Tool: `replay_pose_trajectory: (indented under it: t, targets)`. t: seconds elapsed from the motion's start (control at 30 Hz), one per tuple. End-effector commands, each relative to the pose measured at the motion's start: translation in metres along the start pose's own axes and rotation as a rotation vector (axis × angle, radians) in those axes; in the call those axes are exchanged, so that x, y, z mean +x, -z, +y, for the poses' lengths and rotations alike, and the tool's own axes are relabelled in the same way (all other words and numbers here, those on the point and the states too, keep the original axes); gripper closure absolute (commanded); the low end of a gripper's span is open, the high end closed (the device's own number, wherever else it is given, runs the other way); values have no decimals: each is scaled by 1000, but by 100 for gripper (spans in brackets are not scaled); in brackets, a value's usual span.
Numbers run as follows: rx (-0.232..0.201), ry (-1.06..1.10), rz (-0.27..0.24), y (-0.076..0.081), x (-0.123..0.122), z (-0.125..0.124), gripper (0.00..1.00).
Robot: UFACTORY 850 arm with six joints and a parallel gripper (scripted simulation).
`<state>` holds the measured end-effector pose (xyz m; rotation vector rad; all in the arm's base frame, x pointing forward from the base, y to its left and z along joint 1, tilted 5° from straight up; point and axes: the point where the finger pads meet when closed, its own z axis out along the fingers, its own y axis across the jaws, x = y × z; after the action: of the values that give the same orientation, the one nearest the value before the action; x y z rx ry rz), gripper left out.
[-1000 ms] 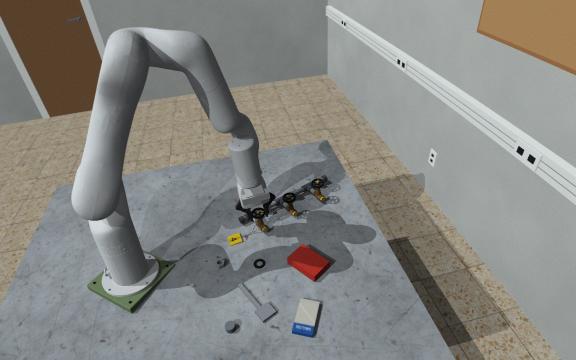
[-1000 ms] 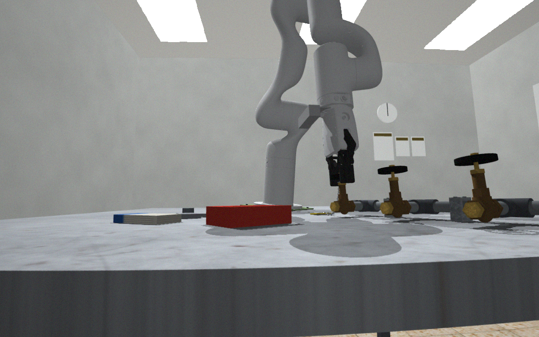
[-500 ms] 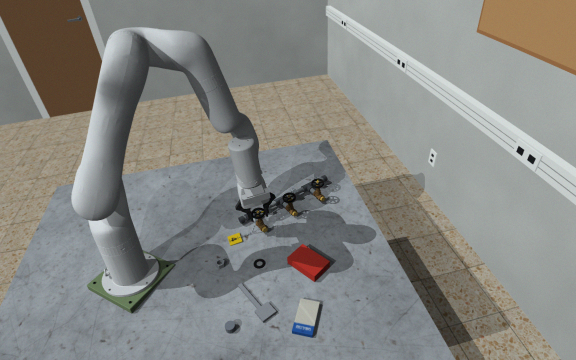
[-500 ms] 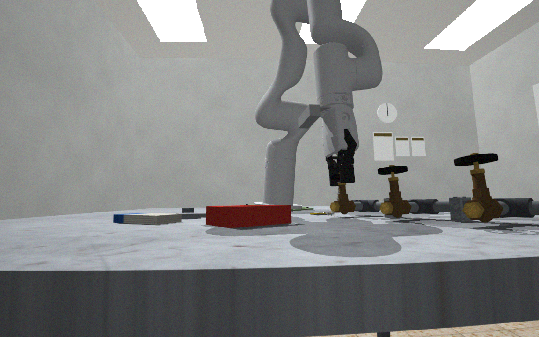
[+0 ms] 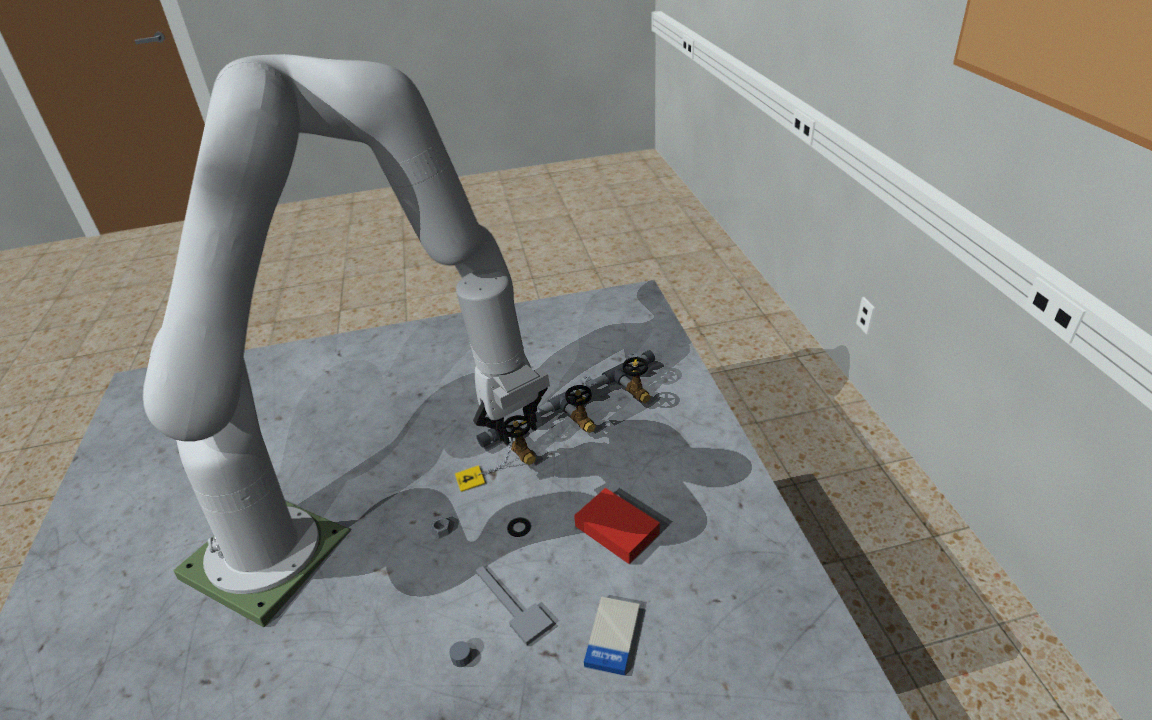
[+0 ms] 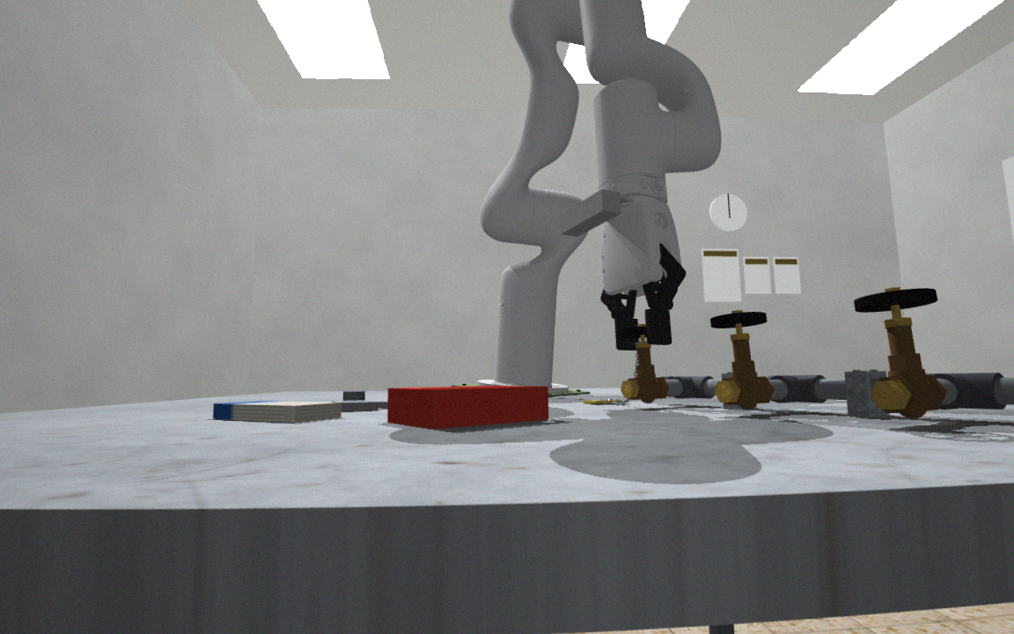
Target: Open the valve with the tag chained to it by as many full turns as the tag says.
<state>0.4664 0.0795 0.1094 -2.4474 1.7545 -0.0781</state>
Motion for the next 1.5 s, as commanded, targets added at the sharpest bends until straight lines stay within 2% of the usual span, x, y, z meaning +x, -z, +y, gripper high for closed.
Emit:
replay_pose_trajectory:
  t: [0.0, 0.4, 0.47, 0.5, 0.97, 1.03, 1.07, 1.47]
  targets:
    - [11, 188, -13, 1, 0, -1, 100]
    - [5, 729, 5, 1, 0, -1, 100]
    - [5, 729, 5, 1, 0, -1, 100]
    - [7, 855, 4, 1, 0, -1, 100]
    - [-17, 1432, 42, 1, 0, -1, 100]
    - [-17, 1432, 42, 1, 0, -1, 100]
    - [-18, 1558, 44, 1, 0, -1, 100]
    - [-34, 2050, 66, 1, 0, -1, 100]
